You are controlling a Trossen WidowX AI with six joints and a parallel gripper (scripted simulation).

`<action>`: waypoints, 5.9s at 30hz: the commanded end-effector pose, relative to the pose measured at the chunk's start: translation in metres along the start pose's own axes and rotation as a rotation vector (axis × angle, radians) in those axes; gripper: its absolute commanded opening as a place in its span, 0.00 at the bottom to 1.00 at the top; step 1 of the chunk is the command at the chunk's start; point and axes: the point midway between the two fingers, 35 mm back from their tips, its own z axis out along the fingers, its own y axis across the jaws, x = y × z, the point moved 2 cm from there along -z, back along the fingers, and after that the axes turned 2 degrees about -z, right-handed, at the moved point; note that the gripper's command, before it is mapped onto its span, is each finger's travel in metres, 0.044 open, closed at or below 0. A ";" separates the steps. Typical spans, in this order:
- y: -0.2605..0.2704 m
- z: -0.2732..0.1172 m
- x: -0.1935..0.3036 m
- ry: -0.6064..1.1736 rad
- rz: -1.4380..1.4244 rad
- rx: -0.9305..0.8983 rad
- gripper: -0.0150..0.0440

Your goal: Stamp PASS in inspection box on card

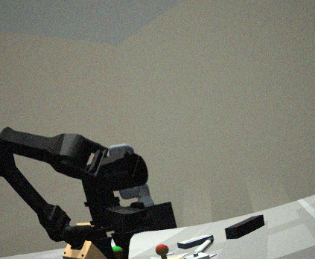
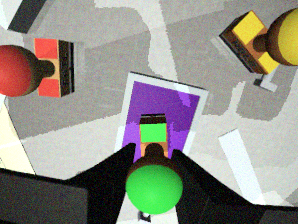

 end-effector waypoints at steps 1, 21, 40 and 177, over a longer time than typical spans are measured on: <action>-0.001 -0.002 0.000 -0.001 0.003 0.003 0.25; 0.000 -0.020 -0.001 -0.001 0.003 0.001 0.25; 0.001 -0.051 0.000 0.000 0.003 0.000 0.25; 0.175 0.013 0.041 -0.016 0.073 -0.008 0.25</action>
